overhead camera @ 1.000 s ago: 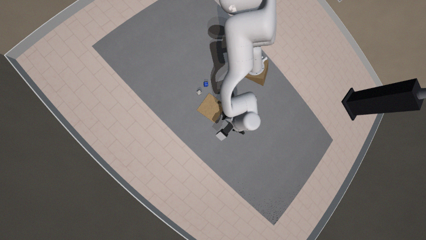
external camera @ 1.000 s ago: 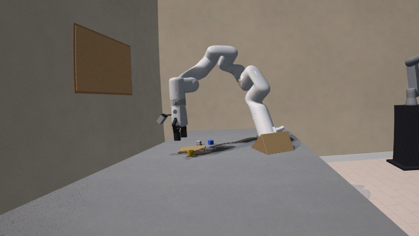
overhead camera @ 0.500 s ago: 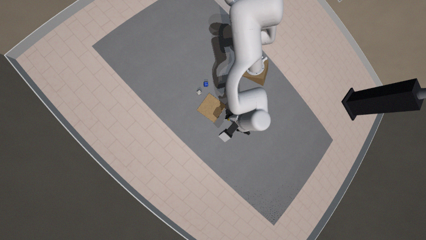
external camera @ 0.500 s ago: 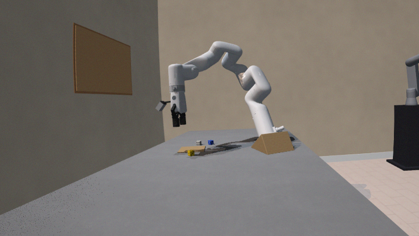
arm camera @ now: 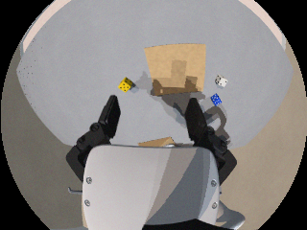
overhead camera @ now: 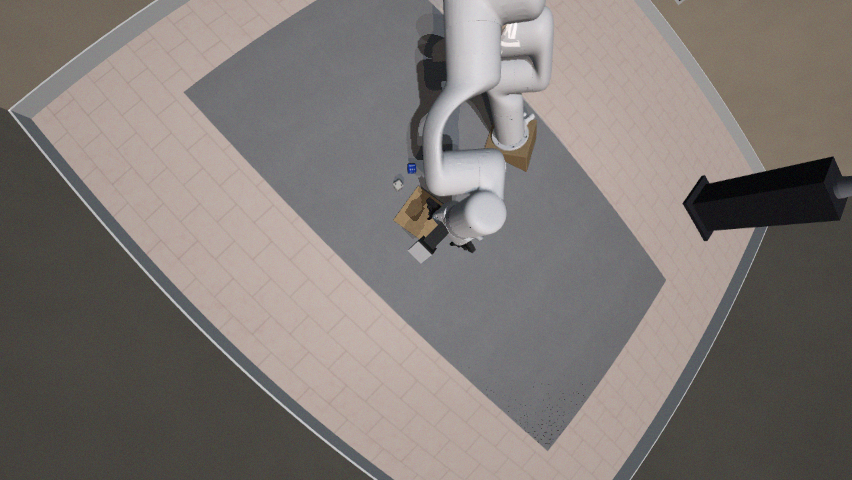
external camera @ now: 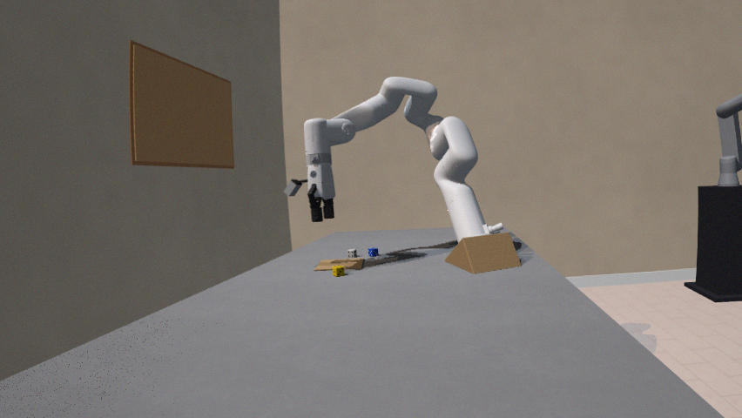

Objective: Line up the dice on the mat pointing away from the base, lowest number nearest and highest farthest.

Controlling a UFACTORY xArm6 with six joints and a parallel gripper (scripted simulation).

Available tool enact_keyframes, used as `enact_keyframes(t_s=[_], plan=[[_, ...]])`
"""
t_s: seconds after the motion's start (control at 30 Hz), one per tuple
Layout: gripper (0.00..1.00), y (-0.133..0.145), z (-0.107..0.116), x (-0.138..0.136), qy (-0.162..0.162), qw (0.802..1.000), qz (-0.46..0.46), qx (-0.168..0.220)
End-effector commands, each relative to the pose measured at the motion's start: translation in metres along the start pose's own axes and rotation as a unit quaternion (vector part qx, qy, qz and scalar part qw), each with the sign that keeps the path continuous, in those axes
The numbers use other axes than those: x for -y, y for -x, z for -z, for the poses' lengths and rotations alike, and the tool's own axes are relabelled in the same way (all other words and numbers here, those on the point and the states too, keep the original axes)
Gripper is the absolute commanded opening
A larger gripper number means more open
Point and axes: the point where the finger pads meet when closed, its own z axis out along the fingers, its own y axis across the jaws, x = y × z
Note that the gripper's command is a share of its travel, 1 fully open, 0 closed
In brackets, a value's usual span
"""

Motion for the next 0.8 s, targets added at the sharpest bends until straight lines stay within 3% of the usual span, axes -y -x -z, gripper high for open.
enact_keyframes(t_s=[0.0, 0.03, 0.07, 0.1, 0.17, 0.2, 0.23, 0.27, 0.33, 0.47, 0.77], plan=[[1.00, -0.005, 0.003, -0.044, -0.007, 1.000, -0.009, -0.002], [1.00, -0.004, 0.002, -0.077, -0.007, 1.000, -0.018, -0.002], [1.00, -0.004, 0.002, -0.077, -0.007, 1.000, -0.018, -0.002], [1.00, -0.001, 0.001, -0.106, -0.007, 1.000, -0.027, -0.003], [1.00, 0.000, 0.000, -0.108, -0.007, 1.000, -0.027, -0.003], [1.00, 0.005, -0.001, -0.135, -0.005, 0.999, -0.034, -0.004], [1.00, 0.005, -0.001, -0.135, -0.005, 0.999, -0.034, -0.004], [1.00, 0.011, -0.002, -0.156, -0.003, 0.999, -0.040, -0.005], [1.00, 0.016, -0.003, -0.171, -0.001, 0.999, -0.045, -0.005], [1.00, 0.020, -0.004, -0.183, 0.001, 0.999, -0.049, -0.006], [1.00, 0.021, -0.004, -0.184, 0.001, 0.999, -0.049, -0.006]])
